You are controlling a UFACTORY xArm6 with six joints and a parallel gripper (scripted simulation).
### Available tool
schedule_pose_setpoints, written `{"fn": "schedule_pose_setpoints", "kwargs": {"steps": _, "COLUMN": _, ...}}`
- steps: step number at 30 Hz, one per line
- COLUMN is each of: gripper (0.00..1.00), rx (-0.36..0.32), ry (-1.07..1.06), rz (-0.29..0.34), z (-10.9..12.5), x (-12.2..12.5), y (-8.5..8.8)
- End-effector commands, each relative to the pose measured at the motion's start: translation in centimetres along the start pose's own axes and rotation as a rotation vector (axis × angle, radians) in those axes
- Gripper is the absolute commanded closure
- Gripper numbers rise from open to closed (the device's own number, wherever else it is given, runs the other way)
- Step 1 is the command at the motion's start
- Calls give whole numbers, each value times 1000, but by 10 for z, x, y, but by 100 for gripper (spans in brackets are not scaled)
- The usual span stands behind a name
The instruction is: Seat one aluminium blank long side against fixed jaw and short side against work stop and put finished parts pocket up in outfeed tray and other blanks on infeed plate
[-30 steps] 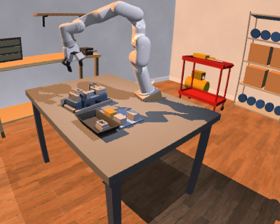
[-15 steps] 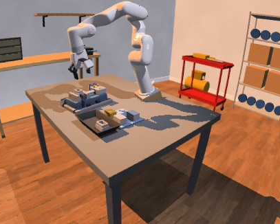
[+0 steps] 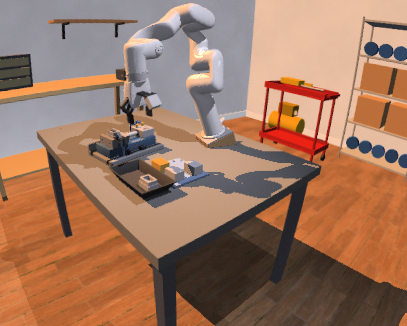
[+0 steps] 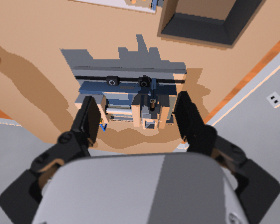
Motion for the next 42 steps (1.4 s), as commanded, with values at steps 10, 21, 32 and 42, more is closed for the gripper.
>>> {"fn": "schedule_pose_setpoints", "kwargs": {"steps": 10, "gripper": 0, "rx": 14, "ry": -12, "rz": 106, "z": -111, "x": -33, "y": -4}}
{"fn": "schedule_pose_setpoints", "kwargs": {"steps": 21, "gripper": 0, "rx": 35, "ry": -12, "rz": 139, "z": -144, "x": -52, "y": -6}}
{"fn": "schedule_pose_setpoints", "kwargs": {"steps": 32, "gripper": 100, "rx": 35, "ry": -12, "rz": 139, "z": -145, "x": -52, "y": -6}}
{"fn": "schedule_pose_setpoints", "kwargs": {"steps": 42, "gripper": 100, "rx": 35, "ry": -12, "rz": 139, "z": -145, "x": -52, "y": -6}}
Point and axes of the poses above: the point where the finger pads meet when closed, its own y axis back along the fingers, its own x axis across the jaws, z = x × y, the point moved 3 cm from there along y, back along the fingers, and after that the axes turned 4 degrees about y, right-handed, at the moved point
